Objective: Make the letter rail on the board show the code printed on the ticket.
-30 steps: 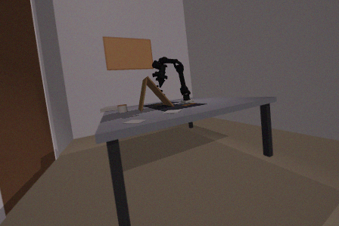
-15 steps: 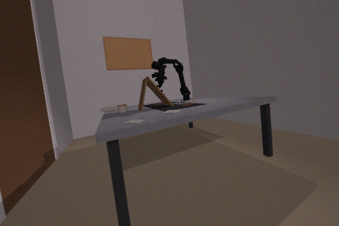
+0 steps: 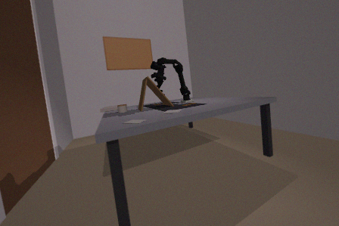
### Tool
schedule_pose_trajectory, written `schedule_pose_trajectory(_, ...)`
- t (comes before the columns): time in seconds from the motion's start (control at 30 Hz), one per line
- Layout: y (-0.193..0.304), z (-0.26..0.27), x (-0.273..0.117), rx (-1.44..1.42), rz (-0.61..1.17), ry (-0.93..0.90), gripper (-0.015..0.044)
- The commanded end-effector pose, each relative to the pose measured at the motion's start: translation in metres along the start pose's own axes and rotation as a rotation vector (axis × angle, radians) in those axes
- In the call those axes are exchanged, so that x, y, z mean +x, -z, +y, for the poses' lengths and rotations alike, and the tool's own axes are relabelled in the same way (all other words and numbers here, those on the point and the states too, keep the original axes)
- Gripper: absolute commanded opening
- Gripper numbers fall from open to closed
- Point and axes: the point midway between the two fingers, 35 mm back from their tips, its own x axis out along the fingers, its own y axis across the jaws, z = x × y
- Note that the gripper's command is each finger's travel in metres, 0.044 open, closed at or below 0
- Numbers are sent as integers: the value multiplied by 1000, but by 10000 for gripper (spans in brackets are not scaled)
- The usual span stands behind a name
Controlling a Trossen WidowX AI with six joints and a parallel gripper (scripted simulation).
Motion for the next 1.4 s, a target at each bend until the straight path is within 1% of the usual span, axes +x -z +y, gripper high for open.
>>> schedule_pose_trajectory(0.0, -4, 2, -1, -2, -9, -10, 0)
schedule_pose_trajectory(1.37, -3, -8, 5, -3, -9, -9, 0)
